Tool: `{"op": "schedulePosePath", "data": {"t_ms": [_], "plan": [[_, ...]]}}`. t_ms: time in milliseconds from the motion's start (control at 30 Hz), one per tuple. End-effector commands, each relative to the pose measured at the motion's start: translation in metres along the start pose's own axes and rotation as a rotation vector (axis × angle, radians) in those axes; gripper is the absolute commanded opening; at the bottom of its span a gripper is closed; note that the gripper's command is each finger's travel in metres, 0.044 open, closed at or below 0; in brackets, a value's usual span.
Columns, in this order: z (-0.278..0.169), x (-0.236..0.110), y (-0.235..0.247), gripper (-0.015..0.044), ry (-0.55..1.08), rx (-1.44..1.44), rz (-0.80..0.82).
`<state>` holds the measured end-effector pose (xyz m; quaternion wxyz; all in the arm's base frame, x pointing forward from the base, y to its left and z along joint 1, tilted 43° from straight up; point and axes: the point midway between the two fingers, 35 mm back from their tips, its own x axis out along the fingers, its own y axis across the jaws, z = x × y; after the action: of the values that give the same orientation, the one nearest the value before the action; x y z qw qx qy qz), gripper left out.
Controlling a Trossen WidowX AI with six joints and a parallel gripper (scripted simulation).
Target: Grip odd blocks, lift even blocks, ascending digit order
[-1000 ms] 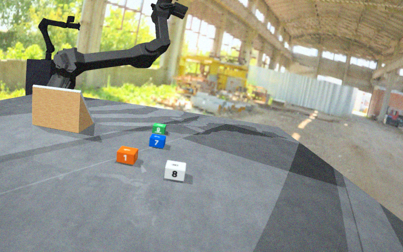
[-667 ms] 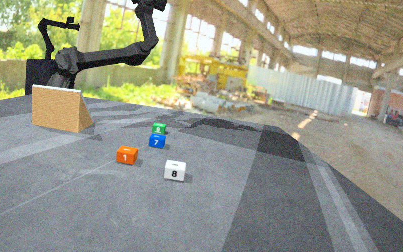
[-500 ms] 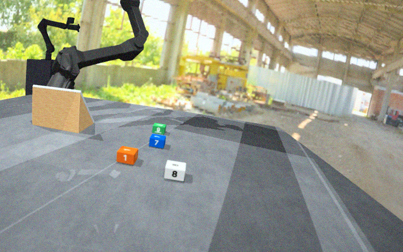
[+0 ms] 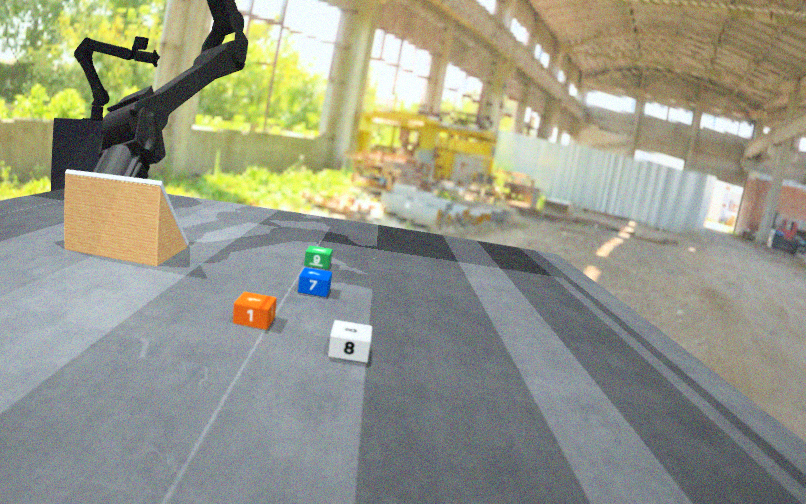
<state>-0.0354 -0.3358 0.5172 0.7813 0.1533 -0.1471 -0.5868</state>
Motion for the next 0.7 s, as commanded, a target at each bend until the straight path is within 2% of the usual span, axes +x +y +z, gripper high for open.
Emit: {"op": "schedulePosePath", "data": {"t_ms": [0,167,333,500,667], "plan": [[-0.06,0.042,-0.012,0.04,0.192,-0.014,0.024],[-0.148,0.083,-0.013,0.04,0.45,-0.059,0.084],[-0.242,0.103,0.001,0.04,0.711,-0.13,0.177],[-0.335,0.1,0.022,0.04,0.974,-0.223,0.303],[-0.425,0.074,0.046,0.04,1.24,-0.332,0.463]]}}
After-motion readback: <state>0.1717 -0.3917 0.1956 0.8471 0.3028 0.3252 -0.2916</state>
